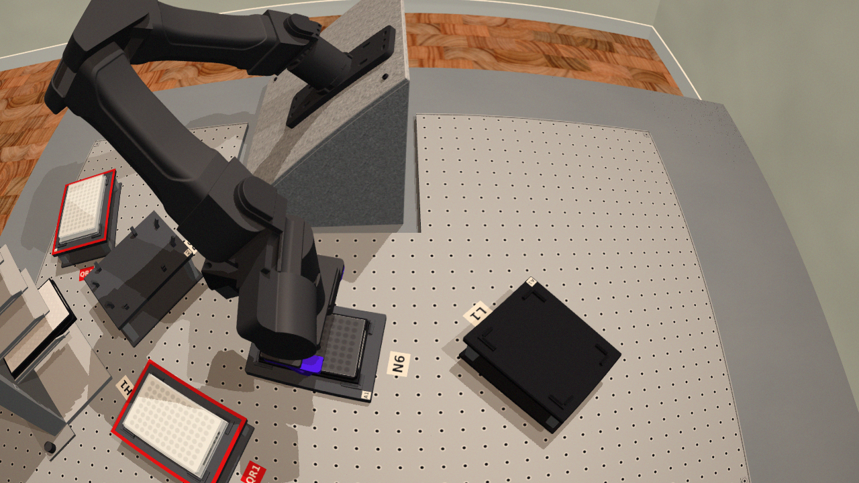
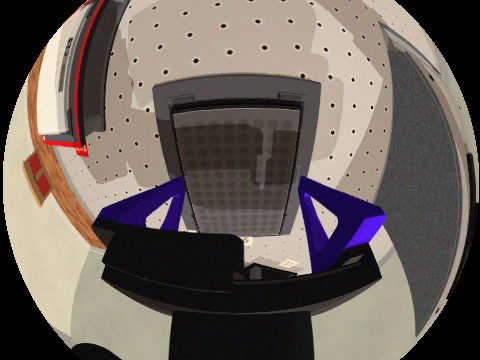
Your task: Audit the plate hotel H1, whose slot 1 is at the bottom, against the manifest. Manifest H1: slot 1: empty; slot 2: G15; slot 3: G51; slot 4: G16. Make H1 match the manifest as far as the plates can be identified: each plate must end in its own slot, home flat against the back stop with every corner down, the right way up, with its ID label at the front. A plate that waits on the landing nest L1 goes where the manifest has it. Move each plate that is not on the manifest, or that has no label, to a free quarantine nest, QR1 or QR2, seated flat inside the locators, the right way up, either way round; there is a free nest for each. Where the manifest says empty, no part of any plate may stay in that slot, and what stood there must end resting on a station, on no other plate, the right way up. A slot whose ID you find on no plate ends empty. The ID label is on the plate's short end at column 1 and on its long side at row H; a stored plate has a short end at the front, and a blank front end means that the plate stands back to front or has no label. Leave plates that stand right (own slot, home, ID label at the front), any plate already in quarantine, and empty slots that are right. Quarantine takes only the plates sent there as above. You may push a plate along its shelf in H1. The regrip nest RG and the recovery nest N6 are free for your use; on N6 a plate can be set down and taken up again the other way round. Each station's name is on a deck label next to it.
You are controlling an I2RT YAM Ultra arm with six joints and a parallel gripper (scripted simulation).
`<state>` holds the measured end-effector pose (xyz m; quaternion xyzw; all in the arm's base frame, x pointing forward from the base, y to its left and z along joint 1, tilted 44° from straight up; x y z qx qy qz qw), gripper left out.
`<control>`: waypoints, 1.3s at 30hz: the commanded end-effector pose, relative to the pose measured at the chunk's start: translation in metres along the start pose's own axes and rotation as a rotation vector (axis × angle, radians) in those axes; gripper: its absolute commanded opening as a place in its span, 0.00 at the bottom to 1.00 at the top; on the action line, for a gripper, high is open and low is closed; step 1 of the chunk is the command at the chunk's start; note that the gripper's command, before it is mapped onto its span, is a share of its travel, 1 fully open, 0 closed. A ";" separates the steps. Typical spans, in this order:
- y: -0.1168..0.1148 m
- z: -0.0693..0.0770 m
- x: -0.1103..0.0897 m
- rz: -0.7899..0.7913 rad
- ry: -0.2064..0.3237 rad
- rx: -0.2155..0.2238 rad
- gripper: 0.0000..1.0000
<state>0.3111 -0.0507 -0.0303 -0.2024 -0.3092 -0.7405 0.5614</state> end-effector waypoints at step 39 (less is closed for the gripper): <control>0.003 0.006 -0.001 0.005 0.002 0.019 0.86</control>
Point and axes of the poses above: the point where the finger pads meet when closed, its own z axis back along the fingers, its own y axis across the jaws, x = y × z, the point moved 7 cm from there along z, back along the fingers, and after that the axes turned 8 degrees about -z, right-handed, at the moved point
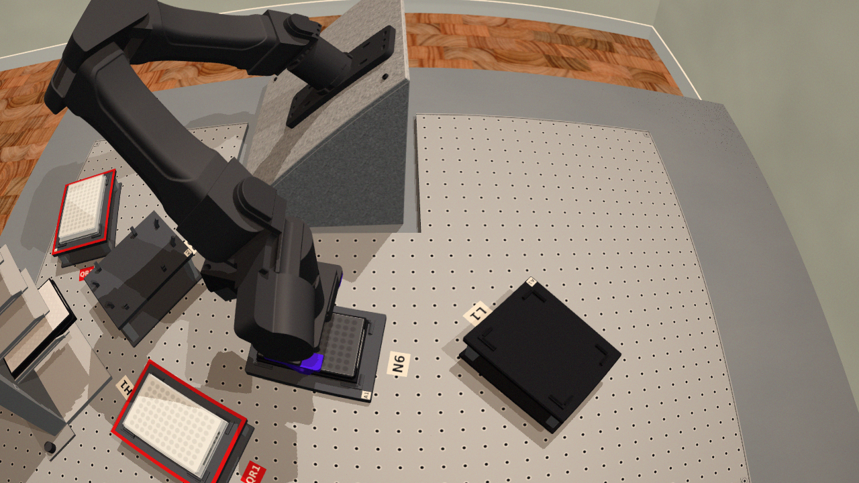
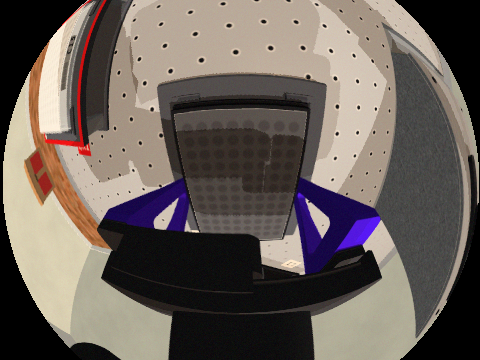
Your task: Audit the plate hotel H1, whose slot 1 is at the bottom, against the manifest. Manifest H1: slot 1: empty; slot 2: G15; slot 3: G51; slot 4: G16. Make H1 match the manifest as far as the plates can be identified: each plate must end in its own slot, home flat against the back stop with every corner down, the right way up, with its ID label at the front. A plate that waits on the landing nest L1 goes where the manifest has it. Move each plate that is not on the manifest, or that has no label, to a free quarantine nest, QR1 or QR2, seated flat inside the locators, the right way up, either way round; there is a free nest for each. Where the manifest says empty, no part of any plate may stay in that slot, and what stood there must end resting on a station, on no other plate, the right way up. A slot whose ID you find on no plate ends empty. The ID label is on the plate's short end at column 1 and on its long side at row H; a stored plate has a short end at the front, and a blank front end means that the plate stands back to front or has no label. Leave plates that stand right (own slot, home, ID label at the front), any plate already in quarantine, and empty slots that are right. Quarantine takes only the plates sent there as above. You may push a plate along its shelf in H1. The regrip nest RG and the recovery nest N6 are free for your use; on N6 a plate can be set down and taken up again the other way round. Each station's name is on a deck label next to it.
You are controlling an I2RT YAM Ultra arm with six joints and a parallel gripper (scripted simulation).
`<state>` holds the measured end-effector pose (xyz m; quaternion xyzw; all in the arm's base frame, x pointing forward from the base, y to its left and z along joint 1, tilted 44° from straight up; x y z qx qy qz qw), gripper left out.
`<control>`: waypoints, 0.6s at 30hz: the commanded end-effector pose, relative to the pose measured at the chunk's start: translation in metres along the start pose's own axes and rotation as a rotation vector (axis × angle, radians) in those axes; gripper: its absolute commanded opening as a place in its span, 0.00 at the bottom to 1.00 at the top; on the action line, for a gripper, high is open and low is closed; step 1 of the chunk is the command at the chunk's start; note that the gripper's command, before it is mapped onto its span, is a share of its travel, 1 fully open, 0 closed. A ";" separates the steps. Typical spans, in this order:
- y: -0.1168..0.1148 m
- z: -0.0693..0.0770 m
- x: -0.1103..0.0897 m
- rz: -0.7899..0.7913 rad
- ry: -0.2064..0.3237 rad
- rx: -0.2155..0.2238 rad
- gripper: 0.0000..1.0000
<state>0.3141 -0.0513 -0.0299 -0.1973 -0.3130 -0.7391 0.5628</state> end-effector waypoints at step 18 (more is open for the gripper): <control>0.000 0.022 -0.001 0.006 -0.001 0.007 0.86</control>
Point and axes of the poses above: the point where the finger pads meet when closed, its own z axis back along the fingers, its own y axis across the jaws, x = y × z, the point moved 7 cm from there along z, back along the fingers, and after that the axes turned 8 degrees about -z, right-handed, at the moved point
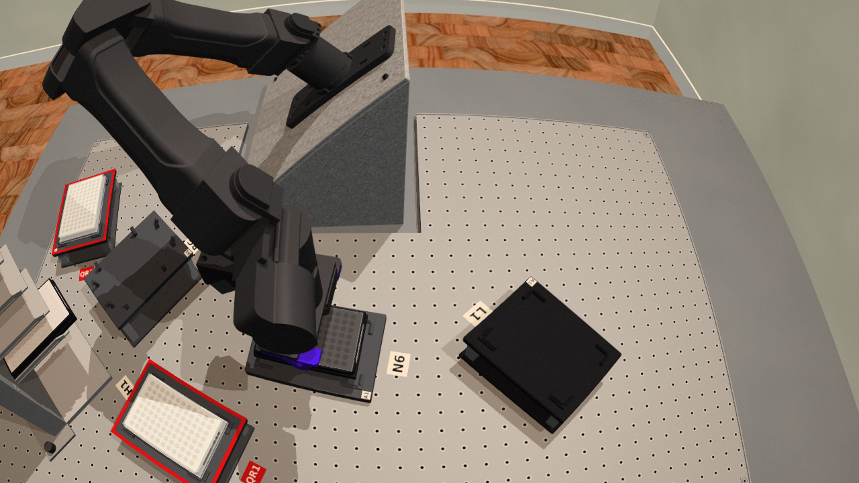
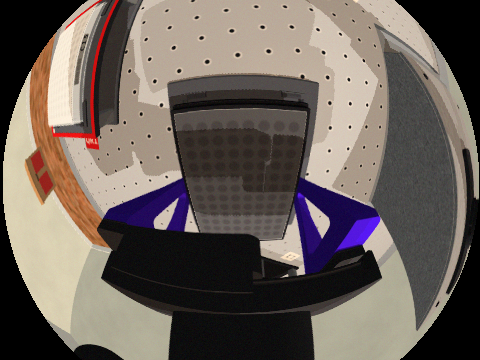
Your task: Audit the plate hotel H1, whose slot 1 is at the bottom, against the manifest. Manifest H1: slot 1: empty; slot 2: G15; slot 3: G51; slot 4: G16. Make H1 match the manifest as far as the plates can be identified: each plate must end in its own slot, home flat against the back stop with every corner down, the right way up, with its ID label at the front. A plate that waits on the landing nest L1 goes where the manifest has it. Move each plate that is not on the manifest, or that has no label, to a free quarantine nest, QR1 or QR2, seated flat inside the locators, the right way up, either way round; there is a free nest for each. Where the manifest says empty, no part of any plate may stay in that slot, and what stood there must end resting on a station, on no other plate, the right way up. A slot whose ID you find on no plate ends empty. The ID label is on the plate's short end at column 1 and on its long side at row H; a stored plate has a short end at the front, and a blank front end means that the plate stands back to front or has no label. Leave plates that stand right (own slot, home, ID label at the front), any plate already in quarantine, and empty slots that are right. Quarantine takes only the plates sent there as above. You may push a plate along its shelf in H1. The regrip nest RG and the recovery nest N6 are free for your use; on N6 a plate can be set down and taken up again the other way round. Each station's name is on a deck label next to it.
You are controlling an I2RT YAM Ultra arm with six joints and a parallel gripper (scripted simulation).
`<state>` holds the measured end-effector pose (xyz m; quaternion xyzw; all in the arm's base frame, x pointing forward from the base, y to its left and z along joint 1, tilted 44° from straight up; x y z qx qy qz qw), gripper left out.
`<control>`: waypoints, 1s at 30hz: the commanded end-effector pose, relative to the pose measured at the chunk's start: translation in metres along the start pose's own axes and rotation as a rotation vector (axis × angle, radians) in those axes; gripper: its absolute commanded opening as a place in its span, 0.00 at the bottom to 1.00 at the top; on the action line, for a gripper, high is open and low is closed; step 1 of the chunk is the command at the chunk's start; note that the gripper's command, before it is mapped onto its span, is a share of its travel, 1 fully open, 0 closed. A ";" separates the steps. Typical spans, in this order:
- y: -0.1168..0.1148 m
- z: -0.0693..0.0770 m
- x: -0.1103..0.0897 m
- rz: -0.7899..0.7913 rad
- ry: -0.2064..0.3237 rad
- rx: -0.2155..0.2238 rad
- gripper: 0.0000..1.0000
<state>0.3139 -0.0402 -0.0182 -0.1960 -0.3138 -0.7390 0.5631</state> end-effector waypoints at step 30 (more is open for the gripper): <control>0.000 0.032 -0.001 0.007 -0.002 0.004 0.86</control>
Point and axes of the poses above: the point where the finger pads meet when closed, its own z axis back along the fingers, its own y axis across the jaws, x = y × z, the point moved 7 cm from there along z, back along the fingers, and after that the axes turned 8 degrees about -z, right-handed, at the moved point
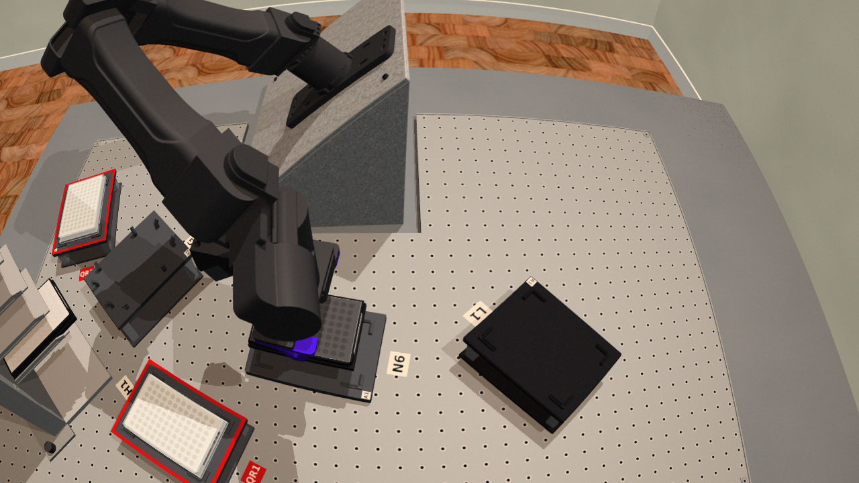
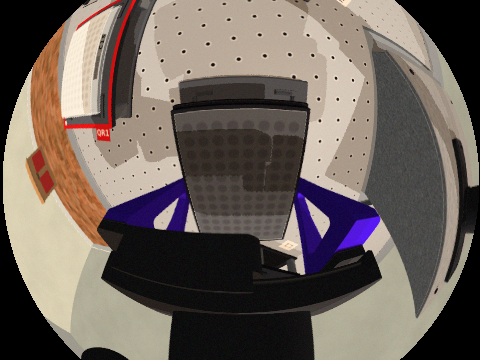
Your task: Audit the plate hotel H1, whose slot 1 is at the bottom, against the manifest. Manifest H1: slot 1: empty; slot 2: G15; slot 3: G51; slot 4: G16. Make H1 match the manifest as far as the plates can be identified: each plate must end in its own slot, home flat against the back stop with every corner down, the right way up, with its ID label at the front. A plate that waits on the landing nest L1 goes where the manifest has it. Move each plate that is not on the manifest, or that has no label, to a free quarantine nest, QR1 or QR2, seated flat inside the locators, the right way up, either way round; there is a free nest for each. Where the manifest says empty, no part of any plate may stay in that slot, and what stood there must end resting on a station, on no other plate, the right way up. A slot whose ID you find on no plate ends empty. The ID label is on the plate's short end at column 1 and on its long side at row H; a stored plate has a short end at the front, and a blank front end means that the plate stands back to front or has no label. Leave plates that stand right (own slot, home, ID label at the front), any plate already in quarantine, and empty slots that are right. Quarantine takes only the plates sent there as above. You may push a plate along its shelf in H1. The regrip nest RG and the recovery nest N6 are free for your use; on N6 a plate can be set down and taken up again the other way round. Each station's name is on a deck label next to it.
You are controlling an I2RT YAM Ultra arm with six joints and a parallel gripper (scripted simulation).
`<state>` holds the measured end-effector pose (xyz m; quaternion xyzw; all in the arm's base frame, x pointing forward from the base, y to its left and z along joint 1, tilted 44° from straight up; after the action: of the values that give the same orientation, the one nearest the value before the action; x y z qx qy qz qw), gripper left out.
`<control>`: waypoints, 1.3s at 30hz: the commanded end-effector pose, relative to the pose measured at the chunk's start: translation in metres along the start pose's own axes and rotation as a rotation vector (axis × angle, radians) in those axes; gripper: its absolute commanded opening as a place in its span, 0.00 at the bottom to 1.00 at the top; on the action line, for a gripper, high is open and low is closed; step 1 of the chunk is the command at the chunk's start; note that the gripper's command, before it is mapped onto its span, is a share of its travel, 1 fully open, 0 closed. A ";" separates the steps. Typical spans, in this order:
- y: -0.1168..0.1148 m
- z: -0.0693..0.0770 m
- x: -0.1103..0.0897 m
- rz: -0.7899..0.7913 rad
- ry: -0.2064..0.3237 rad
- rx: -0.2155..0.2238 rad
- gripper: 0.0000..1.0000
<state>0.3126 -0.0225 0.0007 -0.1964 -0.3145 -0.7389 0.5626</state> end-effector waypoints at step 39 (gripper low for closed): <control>-0.001 0.067 -0.001 0.007 0.001 0.003 0.86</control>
<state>0.3123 0.0204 0.0434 -0.1883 -0.3158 -0.7388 0.5648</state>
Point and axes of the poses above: the point where the finger pads meet when closed, its own z axis back along the fingers, its own y axis across the jaws, x = y × z, the point moved 7 cm from there along z, back along the fingers, and after that the axes turned 8 degrees about -z, right-handed, at the moved point
